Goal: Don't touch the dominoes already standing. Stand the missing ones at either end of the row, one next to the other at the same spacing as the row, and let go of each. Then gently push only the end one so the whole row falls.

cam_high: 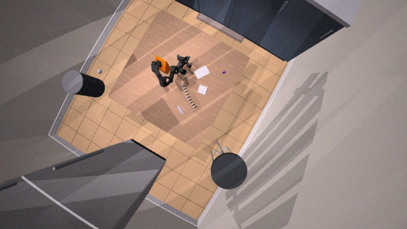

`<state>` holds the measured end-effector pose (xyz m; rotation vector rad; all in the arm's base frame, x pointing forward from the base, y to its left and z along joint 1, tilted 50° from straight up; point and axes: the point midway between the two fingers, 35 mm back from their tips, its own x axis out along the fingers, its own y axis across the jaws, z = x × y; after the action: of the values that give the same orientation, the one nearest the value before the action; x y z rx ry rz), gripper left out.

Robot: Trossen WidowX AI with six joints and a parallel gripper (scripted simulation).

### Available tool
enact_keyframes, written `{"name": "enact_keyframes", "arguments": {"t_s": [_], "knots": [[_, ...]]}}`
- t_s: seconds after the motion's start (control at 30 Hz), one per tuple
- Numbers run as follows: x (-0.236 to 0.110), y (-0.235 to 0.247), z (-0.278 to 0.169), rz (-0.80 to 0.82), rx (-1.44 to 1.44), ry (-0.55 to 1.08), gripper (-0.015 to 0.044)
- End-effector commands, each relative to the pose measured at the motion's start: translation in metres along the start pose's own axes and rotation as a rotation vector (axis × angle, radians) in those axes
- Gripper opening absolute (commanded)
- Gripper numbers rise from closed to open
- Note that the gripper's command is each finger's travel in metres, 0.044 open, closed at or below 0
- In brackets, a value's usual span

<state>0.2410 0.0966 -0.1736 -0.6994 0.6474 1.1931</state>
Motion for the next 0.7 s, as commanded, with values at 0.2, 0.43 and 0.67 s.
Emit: {"name": "enact_keyframes", "arguments": {"t_s": [0.2, 0.43, 0.67], "knots": [[0.004, 0.005, -0.044, 0.009, 0.005, -0.005, 0.0021], [0.005, 0.01, -0.065, 0.007, 0.01, -0.013, 0.0021], [0.005, 0.01, -0.065, 0.007, 0.01, -0.013, 0.0021]]}}
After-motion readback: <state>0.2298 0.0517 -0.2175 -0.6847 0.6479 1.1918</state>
